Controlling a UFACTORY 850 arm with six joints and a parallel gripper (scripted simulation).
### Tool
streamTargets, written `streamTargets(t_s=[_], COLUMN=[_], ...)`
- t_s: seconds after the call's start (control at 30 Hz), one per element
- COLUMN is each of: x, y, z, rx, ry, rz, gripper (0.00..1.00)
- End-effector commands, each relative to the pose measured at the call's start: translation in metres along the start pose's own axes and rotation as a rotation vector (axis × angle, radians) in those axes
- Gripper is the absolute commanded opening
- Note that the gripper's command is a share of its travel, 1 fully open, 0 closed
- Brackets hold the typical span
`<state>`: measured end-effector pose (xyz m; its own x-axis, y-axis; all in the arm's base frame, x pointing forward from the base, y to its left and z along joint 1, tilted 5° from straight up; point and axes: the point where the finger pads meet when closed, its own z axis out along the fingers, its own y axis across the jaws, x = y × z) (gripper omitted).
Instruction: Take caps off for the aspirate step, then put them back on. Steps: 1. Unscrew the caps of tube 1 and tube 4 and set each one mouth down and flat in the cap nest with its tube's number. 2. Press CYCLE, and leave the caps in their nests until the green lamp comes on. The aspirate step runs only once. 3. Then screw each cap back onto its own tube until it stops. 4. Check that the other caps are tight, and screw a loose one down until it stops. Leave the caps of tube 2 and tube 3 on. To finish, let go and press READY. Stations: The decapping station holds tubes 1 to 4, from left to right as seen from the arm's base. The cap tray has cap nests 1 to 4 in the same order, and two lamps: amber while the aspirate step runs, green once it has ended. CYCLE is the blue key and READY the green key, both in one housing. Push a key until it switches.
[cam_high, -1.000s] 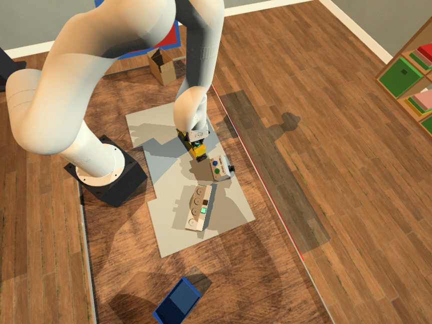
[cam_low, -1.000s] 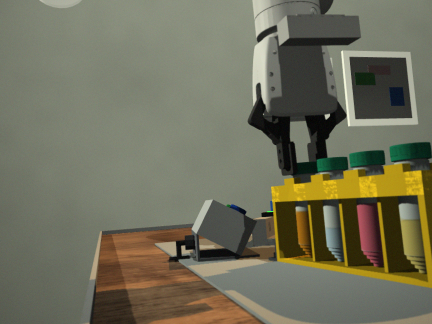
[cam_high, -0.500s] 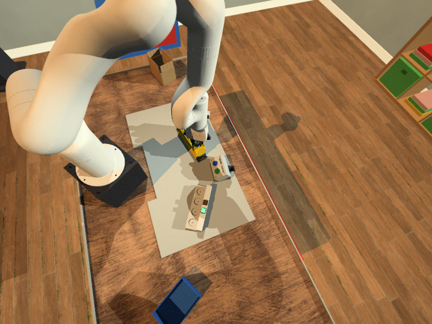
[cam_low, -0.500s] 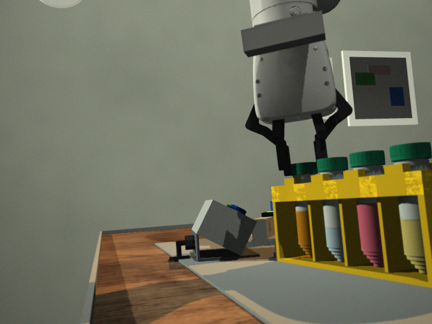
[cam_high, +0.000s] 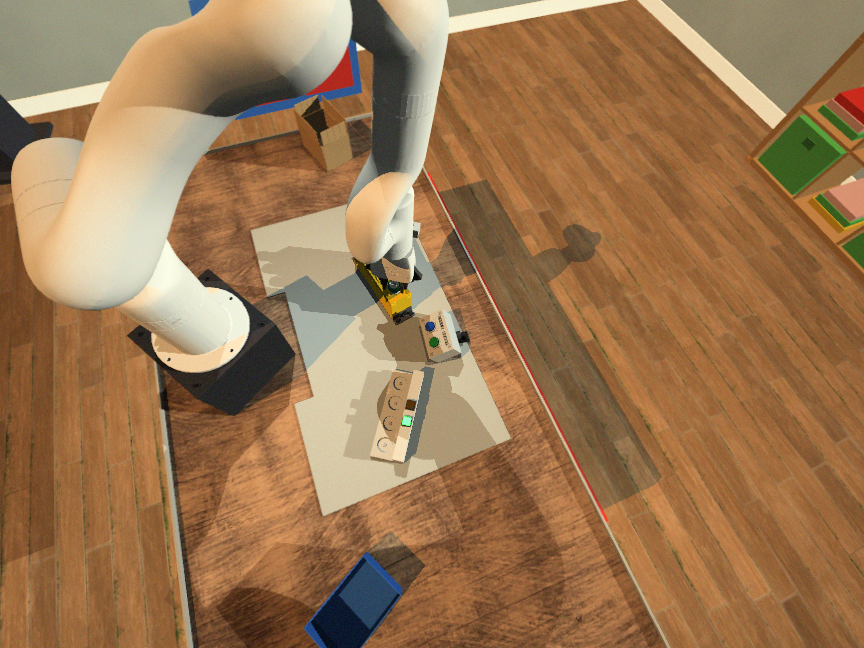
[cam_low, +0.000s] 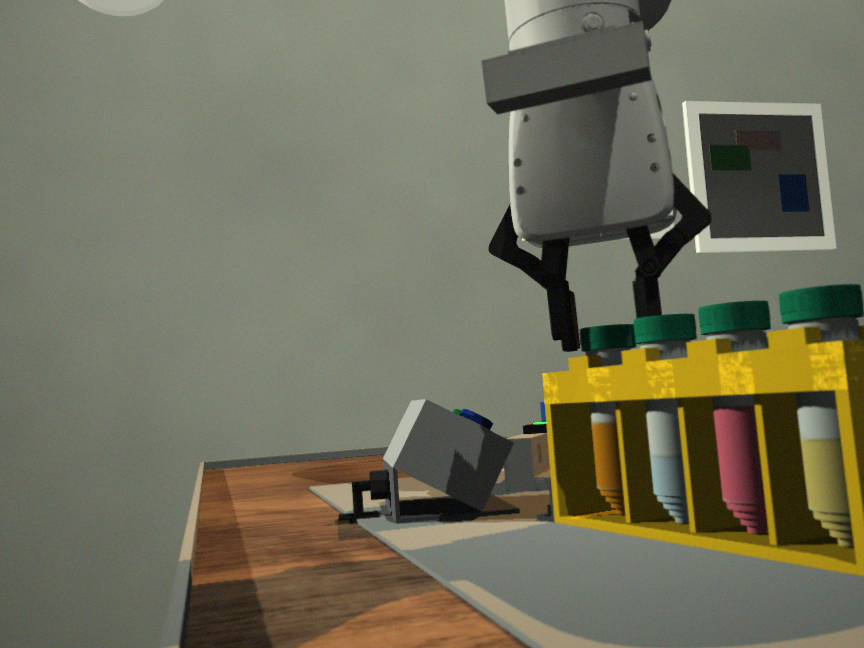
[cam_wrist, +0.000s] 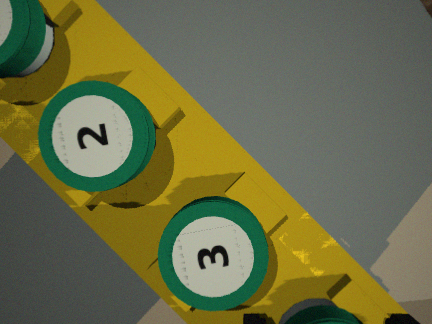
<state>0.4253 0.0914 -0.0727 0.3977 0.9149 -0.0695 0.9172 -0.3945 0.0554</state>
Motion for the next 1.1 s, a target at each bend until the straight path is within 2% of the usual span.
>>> streamTargets(t_s=[0.0, 0.07, 0.13, 0.2, 0.43, 0.63, 0.7, 0.77, 1.03, 1.07], x=[0.0003, 0.0003, 0.0003, 0.0003, 0.0003, 0.0002, 0.0002, 0.0002, 0.0001, 0.0001], y=[0.0005, 0.0005, 0.0005, 0.0005, 0.0005, 0.0004, 0.0004, 0.0004, 0.0004, 0.0004], z=[-0.0008, -0.0008, -0.0008, -0.0008, -0.0008, -0.0007, -0.0007, -0.0007, -0.0007, -0.0007], rx=[-0.024, -0.027, -0.027, -0.029, -0.033, -0.038, -0.038, -0.04, -0.04, -0.04], ry=[0.032, 0.03, 0.03, 0.028, 0.024, 0.019, 0.019, 0.016, 0.016, 0.016], rz=[-0.082, -0.248, -0.248, -0.41, -0.665, -0.993, -0.993, -1.165, -1.172, -1.172], gripper=[0.46, 0.46, 0.46, 0.46, 0.46, 0.46, 0.46, 0.46, 0.46, 0.0])
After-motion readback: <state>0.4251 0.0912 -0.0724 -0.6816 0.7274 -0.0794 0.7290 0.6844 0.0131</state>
